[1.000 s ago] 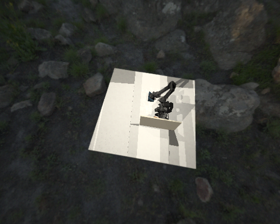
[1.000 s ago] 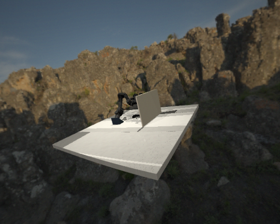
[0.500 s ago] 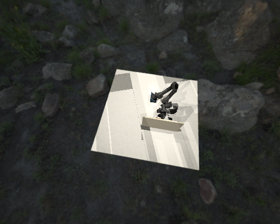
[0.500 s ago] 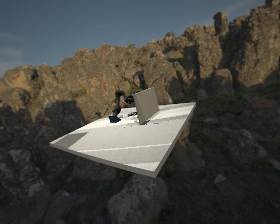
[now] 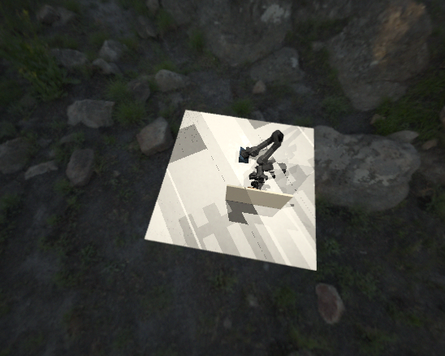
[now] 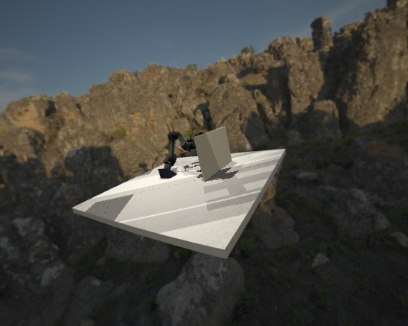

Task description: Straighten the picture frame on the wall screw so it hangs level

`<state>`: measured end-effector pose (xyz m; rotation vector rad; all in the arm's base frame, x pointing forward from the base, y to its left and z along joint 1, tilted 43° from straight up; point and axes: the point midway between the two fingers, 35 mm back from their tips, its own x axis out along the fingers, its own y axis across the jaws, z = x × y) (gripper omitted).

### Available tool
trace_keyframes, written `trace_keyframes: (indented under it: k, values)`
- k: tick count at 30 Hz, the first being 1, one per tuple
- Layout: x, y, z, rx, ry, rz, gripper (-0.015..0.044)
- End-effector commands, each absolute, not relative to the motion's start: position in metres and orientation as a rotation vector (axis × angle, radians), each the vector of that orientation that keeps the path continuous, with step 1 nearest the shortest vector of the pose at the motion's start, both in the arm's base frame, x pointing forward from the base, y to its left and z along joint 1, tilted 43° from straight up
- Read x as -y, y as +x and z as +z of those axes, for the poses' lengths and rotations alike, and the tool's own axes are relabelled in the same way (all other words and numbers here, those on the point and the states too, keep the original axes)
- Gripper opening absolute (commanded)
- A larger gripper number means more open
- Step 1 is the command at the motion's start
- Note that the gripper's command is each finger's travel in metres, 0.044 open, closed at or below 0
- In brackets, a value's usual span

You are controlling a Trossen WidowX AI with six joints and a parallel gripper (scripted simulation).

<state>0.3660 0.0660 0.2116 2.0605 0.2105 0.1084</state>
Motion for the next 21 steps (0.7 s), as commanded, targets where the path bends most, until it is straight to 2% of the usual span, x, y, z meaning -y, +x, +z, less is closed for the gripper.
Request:
trace_keyframes:
  k: [1,21]
  values:
    - [-0.0661,0.3659,0.2114,-0.216,2.096,0.107,0.0000]
    - [-0.0658,0.3660,0.2114,-0.225,2.195,0.099,0.0000]
